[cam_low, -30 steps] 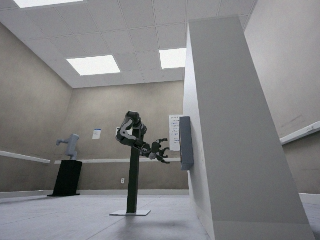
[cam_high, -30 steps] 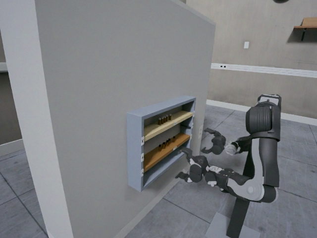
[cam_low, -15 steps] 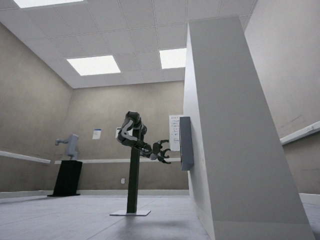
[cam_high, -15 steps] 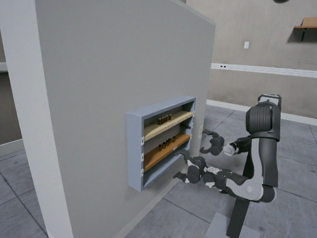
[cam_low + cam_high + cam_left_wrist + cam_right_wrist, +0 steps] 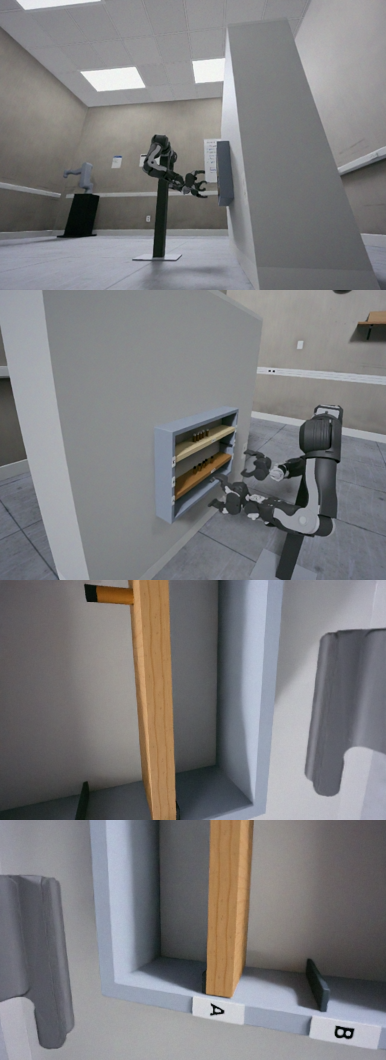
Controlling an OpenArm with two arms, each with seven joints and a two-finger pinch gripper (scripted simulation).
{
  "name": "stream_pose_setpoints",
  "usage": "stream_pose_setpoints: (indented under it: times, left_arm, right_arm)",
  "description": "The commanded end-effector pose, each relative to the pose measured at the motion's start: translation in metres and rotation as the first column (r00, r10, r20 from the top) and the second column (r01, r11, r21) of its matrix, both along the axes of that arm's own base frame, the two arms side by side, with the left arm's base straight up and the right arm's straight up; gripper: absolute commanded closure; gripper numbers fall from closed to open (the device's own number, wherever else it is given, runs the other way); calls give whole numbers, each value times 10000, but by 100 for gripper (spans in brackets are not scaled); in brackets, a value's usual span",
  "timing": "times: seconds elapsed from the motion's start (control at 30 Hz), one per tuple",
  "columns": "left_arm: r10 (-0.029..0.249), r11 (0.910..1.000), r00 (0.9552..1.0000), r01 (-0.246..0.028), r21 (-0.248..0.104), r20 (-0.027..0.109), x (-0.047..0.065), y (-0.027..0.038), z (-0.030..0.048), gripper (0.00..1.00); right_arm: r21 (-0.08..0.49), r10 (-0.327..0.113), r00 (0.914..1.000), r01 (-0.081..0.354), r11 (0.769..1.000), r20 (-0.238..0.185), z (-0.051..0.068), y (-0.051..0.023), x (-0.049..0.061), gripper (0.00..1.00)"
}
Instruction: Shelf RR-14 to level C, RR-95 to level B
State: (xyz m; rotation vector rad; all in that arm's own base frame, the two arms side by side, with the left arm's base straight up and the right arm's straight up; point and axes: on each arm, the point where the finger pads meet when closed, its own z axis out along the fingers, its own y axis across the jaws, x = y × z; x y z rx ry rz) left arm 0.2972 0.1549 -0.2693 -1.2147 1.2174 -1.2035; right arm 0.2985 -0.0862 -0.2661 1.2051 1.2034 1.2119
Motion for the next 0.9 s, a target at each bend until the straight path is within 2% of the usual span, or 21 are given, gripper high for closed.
stream_pose_setpoints:
  times: [0.0, 0.87]
  left_arm:
    - [3, 10000, 10000, -3, -19, 96, 19, 21, 18, 35]
    - [3, 10000, 10000, -3, -19, 96, 130, 153, -44, 49]
  right_arm:
    - [-3, 11, 10000, -11, 10000, -66, -15, 19, 6, 35]
    - [-3, 11, 10000, -11, 10000, -66, -77, 164, 117, 49]
